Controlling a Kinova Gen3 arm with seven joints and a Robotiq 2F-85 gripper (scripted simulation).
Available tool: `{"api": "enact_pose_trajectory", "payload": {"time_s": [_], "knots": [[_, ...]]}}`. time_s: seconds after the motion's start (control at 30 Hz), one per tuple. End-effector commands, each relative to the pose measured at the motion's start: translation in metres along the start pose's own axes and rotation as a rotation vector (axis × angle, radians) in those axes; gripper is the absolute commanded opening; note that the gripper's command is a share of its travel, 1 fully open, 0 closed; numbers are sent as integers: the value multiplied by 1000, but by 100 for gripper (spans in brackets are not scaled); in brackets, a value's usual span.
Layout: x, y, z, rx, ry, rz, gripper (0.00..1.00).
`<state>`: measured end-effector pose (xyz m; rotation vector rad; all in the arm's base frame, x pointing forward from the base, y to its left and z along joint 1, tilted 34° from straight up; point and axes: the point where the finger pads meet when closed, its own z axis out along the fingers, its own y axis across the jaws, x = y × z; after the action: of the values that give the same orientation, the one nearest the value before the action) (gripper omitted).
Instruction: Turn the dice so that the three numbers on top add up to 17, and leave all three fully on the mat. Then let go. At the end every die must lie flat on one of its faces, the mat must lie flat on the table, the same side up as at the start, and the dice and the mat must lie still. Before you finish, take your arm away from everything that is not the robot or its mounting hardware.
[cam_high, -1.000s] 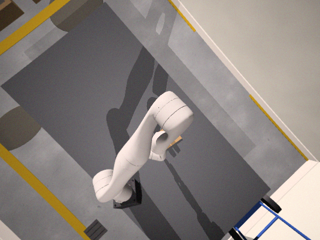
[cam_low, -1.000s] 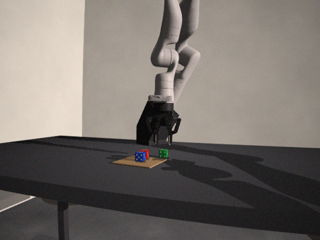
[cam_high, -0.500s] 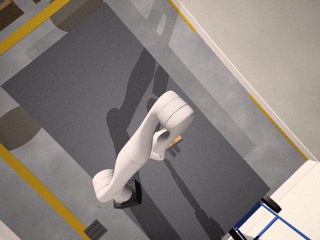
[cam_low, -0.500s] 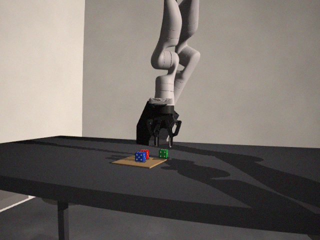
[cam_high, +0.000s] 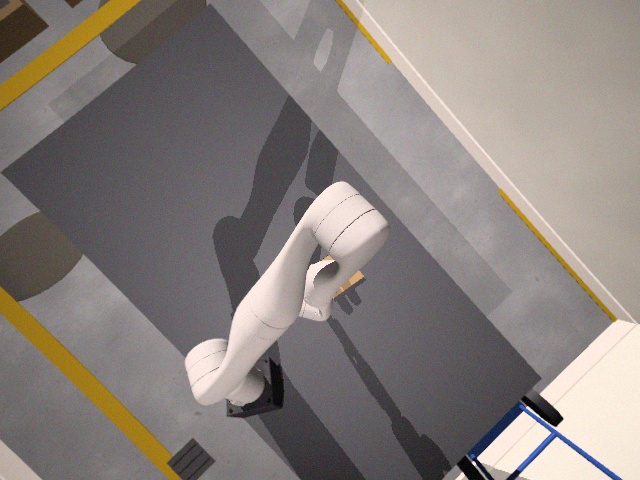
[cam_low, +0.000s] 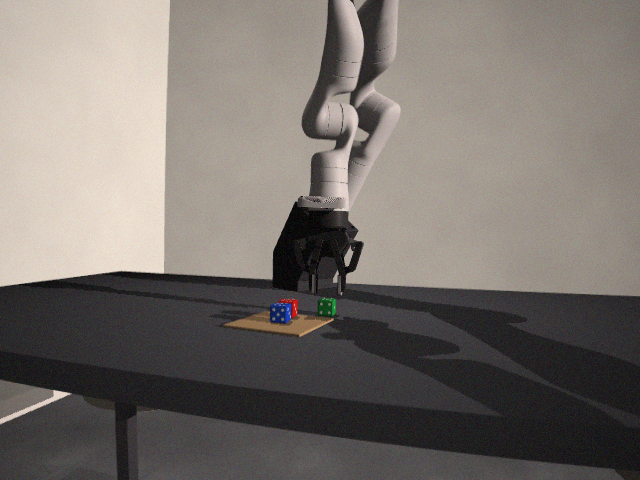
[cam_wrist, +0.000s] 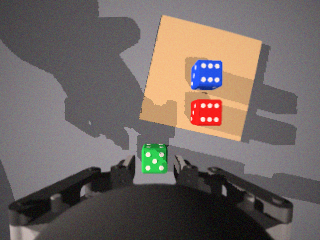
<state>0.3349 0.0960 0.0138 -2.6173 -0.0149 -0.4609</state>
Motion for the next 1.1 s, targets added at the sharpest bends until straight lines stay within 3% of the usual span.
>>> {"api": "enact_pose_trajectory", "payload": {"time_s": [0.0,0.7,1.07], "knots": [[0,0,0,0,1,0,46],[0,0,0,0,1,0,46],[0,0,12,0,1,0,46]]}}
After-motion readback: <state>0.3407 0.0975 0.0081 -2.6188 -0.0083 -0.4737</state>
